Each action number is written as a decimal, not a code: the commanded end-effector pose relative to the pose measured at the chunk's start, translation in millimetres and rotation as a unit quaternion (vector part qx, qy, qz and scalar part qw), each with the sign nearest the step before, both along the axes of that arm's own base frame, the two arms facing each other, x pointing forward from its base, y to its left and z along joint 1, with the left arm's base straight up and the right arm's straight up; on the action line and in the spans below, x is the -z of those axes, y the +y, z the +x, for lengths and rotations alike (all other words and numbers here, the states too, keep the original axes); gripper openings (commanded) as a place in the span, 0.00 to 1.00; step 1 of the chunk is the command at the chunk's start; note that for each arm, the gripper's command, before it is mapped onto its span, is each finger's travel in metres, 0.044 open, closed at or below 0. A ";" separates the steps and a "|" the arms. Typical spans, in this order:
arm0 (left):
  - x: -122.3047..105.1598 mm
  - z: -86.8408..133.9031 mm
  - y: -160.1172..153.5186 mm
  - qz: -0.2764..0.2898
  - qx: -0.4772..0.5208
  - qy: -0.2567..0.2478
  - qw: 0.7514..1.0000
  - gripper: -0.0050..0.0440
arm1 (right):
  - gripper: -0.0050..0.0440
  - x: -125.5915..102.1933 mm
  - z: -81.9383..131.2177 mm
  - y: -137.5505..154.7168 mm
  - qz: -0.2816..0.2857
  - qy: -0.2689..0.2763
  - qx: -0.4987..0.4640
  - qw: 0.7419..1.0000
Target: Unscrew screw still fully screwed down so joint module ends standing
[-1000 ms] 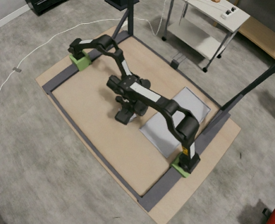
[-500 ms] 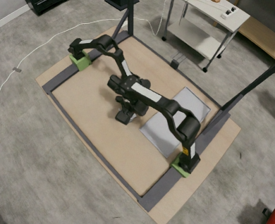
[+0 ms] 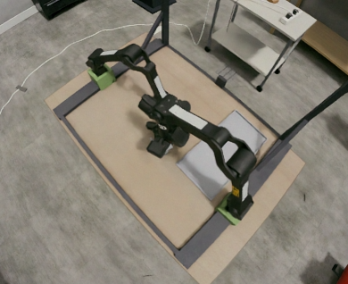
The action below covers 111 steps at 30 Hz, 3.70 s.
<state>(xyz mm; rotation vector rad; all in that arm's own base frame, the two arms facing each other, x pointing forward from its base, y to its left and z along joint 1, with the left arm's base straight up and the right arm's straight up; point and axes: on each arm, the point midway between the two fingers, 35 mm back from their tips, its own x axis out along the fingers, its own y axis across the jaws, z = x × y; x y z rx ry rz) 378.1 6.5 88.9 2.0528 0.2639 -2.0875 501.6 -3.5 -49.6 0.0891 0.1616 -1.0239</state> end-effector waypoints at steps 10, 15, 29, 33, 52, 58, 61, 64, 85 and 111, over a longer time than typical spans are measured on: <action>-11.0 1.6 -2.1 0.008 0.001 -0.022 1.000 0.37 | 0.60 -14.7 6.8 0.0 0.005 -0.018 0.002 1.000; -12.7 -1.4 -2.4 0.011 0.000 -0.024 1.000 0.37 | 0.60 -14.7 6.8 0.0 0.005 -0.018 0.002 1.000; -9.0 -1.6 -2.4 0.011 0.000 -0.020 1.000 0.37 | 0.60 -14.7 6.8 0.0 0.005 -0.018 0.002 1.000; -7.0 -1.4 -2.4 0.011 0.000 -0.019 1.000 0.37 | 0.60 -14.7 6.8 0.0 0.005 -0.018 0.002 1.000; -3.9 -1.4 -2.4 0.011 0.000 -0.016 1.000 0.37 | 0.60 -14.7 6.8 0.0 0.005 -0.018 0.002 1.000; -3.9 -1.4 -2.4 0.011 0.000 -0.016 1.000 0.37 | 0.60 -14.7 6.8 0.0 0.005 -0.018 0.002 1.000; -3.9 -1.4 -2.4 0.011 0.000 -0.016 1.000 0.37 | 0.60 -14.7 6.8 0.0 0.005 -0.018 0.002 1.000; -3.8 -1.4 -2.3 0.011 -0.066 -0.015 0.998 0.37 | 0.60 -14.7 6.8 0.0 0.005 -0.018 0.002 1.000; -3.0 -1.6 -2.4 0.009 -0.396 -0.010 0.918 0.37 | 0.60 -14.7 6.8 0.0 0.005 -0.018 0.002 1.000; -3.4 -1.6 -2.4 0.006 -0.689 -0.004 0.725 0.37 | 0.60 -14.7 6.8 0.0 0.005 -0.018 0.002 1.000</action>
